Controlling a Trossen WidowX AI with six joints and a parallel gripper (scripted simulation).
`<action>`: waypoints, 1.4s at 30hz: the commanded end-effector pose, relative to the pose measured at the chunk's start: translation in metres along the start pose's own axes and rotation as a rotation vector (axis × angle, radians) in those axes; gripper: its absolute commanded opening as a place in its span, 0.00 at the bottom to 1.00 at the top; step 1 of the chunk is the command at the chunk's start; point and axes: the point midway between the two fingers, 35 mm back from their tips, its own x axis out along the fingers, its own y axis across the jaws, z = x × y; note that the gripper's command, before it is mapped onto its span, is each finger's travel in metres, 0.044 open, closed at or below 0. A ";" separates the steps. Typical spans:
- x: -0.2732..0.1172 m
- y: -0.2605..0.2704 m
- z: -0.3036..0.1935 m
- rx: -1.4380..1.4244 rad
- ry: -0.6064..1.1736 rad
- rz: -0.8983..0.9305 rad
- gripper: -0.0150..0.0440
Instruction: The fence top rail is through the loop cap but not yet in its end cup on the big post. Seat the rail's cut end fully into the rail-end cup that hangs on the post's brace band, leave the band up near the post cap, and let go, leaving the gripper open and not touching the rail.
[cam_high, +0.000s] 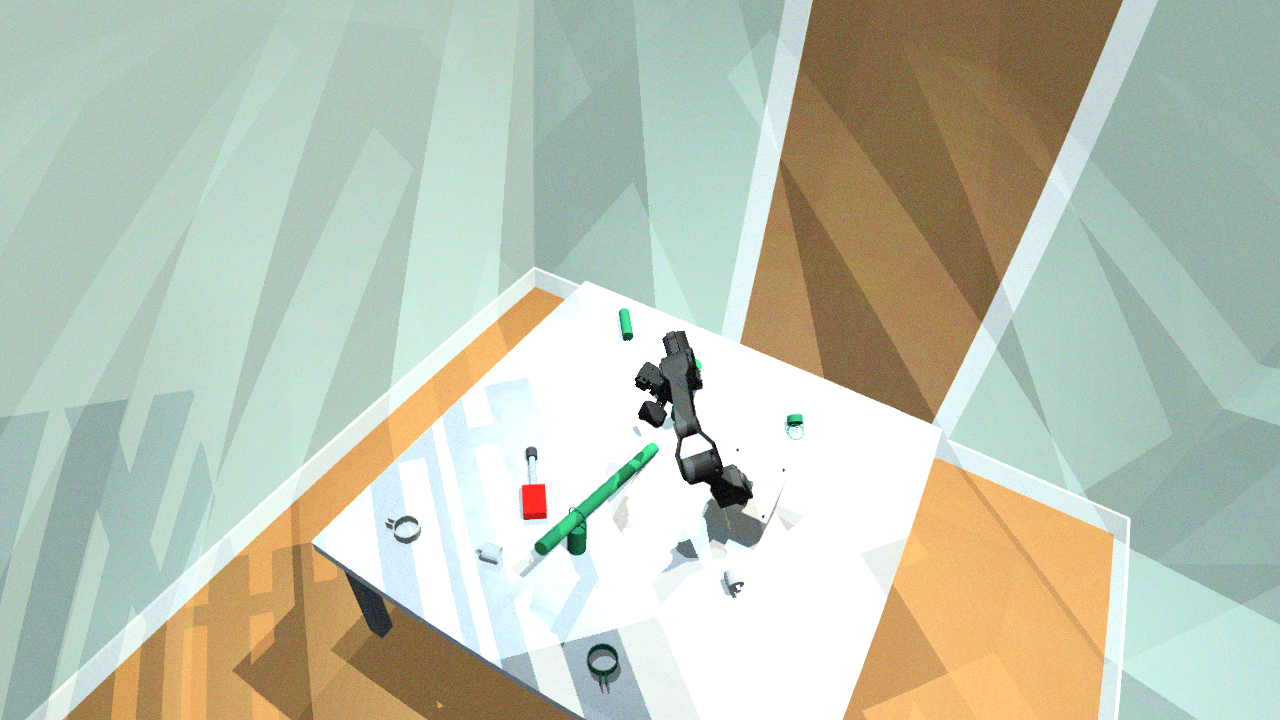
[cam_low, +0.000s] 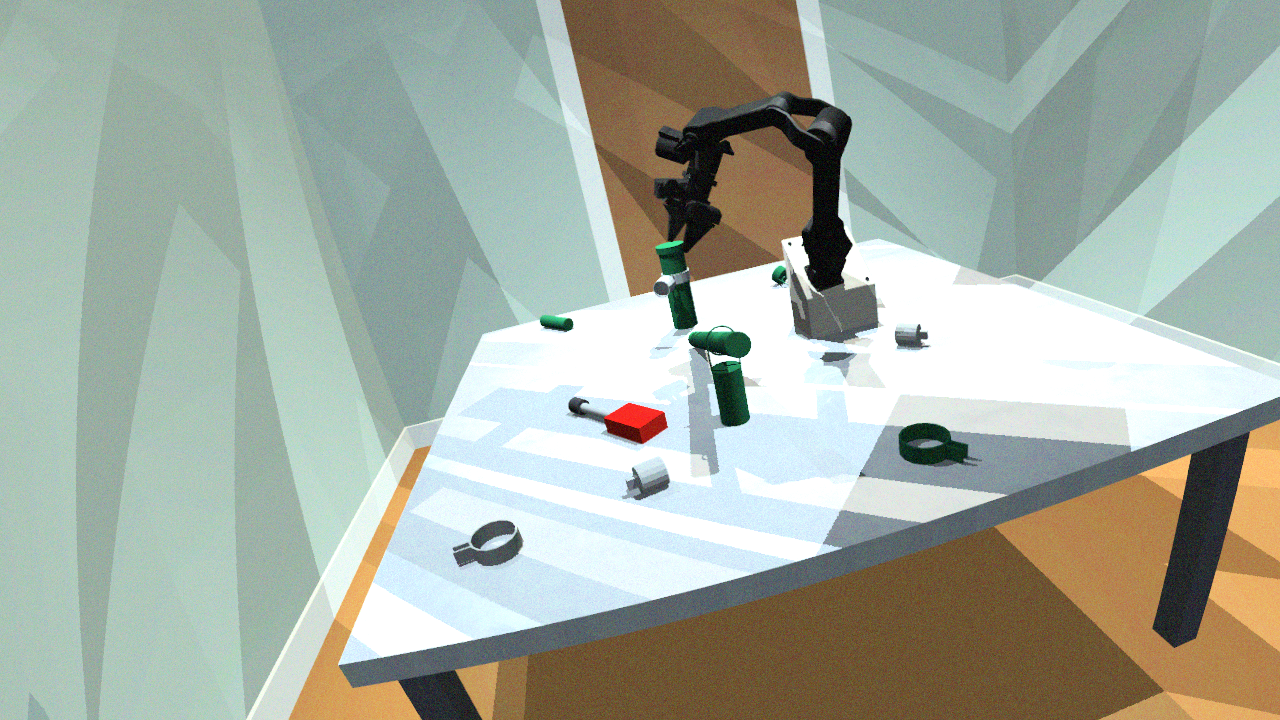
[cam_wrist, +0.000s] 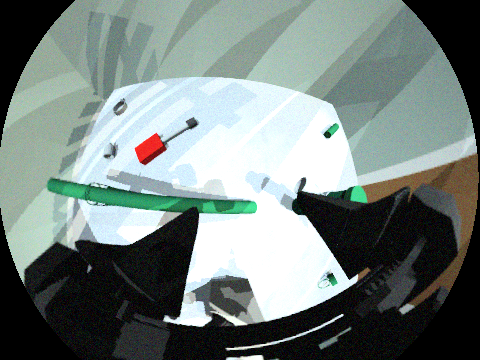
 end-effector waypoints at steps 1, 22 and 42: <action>0.012 -0.044 -0.003 -0.316 0.045 -0.063 1.00; 0.034 -0.129 -0.016 -0.947 0.177 -0.149 1.00; 0.091 -0.124 -0.045 -0.947 0.175 -0.148 1.00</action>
